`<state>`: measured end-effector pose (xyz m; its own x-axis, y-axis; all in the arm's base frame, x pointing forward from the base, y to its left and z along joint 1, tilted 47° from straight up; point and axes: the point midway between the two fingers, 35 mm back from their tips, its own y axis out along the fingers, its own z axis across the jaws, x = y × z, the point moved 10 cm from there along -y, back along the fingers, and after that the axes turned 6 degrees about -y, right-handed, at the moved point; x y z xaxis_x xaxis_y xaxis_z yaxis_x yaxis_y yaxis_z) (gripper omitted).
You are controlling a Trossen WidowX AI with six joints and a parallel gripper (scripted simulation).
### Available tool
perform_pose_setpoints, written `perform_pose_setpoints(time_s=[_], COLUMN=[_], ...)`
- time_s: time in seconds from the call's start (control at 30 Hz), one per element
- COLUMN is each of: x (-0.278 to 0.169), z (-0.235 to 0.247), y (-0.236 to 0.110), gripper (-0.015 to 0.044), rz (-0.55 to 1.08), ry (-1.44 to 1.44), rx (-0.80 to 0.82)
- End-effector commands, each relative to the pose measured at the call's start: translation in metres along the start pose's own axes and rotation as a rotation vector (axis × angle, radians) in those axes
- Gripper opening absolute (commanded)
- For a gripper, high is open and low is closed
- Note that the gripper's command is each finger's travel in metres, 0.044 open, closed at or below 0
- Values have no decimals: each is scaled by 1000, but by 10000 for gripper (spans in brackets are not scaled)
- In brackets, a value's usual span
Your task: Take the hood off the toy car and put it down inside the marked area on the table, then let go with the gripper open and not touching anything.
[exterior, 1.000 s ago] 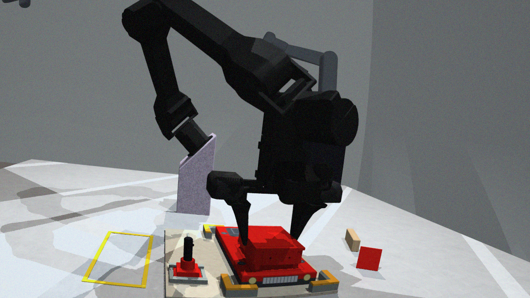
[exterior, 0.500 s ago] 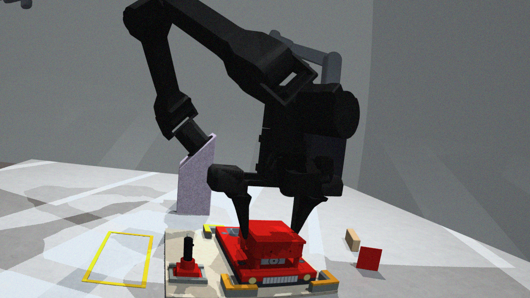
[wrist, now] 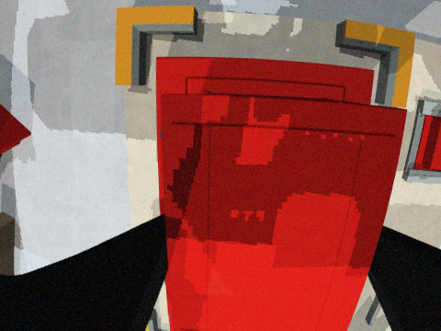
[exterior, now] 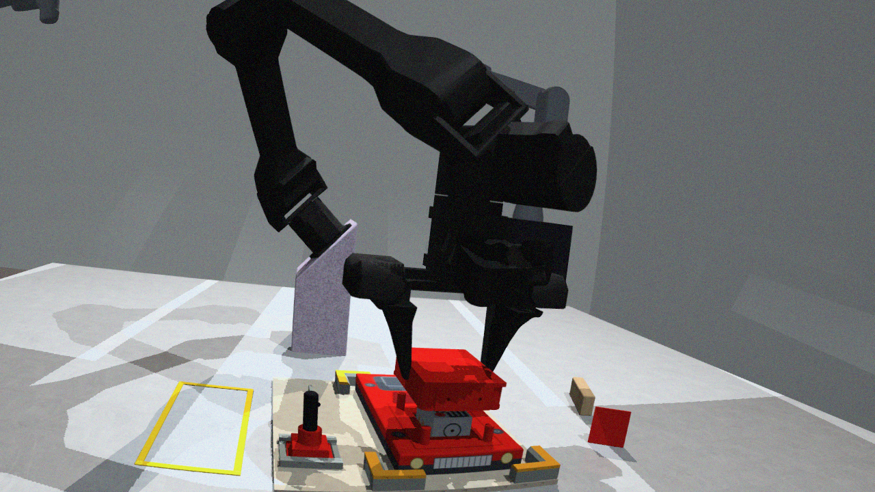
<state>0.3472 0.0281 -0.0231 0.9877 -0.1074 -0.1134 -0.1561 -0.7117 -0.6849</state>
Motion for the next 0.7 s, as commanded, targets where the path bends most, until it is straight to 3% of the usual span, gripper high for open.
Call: perform_pose_setpoints(time_s=[0.0,0.17,0.67], x=[2,1,0], z=[0,0,-40], y=[-19,-40,-37], gripper=[0,0,0], rz=[-12,-12,-12], ry=[8,8,-3], rx=[9,9,13])
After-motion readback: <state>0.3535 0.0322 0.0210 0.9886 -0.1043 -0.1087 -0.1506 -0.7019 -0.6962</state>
